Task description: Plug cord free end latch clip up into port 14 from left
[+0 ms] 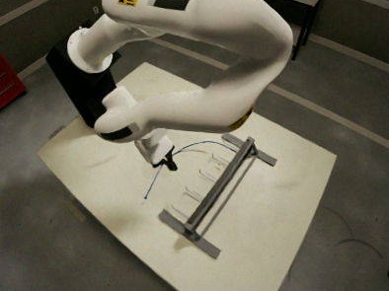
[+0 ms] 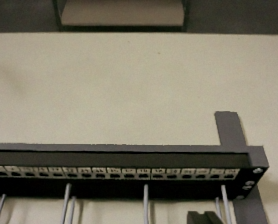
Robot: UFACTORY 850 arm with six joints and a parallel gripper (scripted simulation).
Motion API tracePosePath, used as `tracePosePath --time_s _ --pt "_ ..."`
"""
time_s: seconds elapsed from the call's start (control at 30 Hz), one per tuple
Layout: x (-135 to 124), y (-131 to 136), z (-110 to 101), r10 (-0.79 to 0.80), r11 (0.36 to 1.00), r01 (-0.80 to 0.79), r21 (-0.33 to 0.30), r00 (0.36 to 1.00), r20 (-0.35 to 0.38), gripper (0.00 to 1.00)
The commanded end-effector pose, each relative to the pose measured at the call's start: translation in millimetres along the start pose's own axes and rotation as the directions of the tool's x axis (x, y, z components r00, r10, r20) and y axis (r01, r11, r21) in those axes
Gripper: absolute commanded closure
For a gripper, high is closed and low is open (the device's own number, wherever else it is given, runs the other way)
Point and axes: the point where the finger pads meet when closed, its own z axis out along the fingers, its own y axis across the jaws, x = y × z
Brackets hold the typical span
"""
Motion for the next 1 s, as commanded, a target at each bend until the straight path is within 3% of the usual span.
tracePosePath --time_s 0.0,0.57,0.97 --pt "0 14 1 0.001 1.0 -0.001 0.004 1.0 0.0 1.0" --pt "0 26 4 0.001 1.0 -0.001 0.004 1.0 0.0 1.0" --pt "0 26 38 0.001 1.0 -0.001 0.004 1.0 0.0 1.0"
